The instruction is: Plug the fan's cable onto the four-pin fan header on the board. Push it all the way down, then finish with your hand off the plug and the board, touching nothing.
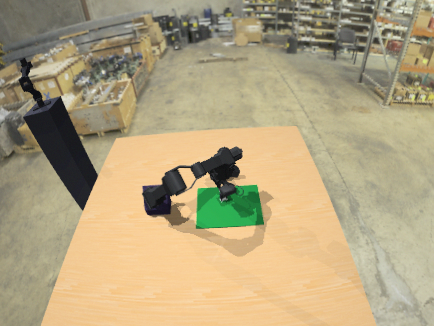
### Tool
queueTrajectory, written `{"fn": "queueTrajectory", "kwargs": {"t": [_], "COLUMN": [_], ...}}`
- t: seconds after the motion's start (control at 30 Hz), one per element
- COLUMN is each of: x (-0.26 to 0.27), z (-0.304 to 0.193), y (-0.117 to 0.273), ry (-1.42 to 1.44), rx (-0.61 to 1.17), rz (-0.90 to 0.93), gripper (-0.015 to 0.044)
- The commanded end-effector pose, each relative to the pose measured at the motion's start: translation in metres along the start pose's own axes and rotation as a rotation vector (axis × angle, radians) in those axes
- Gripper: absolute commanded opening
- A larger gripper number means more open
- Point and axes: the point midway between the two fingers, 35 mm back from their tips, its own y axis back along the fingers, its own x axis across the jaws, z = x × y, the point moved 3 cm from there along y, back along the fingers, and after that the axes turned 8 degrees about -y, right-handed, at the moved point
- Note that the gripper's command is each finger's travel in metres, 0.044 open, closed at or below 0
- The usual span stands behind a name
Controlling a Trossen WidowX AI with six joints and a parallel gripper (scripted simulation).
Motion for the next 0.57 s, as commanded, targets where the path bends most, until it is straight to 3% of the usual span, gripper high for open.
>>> {"fn": "queueTrajectory", "kwargs": {"t": [0.0, 0.13, 0.43, 0.53], "x": [-0.001, -0.002, -0.014, -0.015], "z": [0.001, -0.007, -0.111, -0.119], "y": [0.017, 0.019, 0.018, 0.016], "ry": [-0.009, -0.009, -0.005, -0.004], "rx": [-0.003, -0.003, 0.002, 0.002], "rz": [0.005, 0.006, 0.005, 0.005], "gripper": [0.026, 0.026, 0.026, 0.026]}}
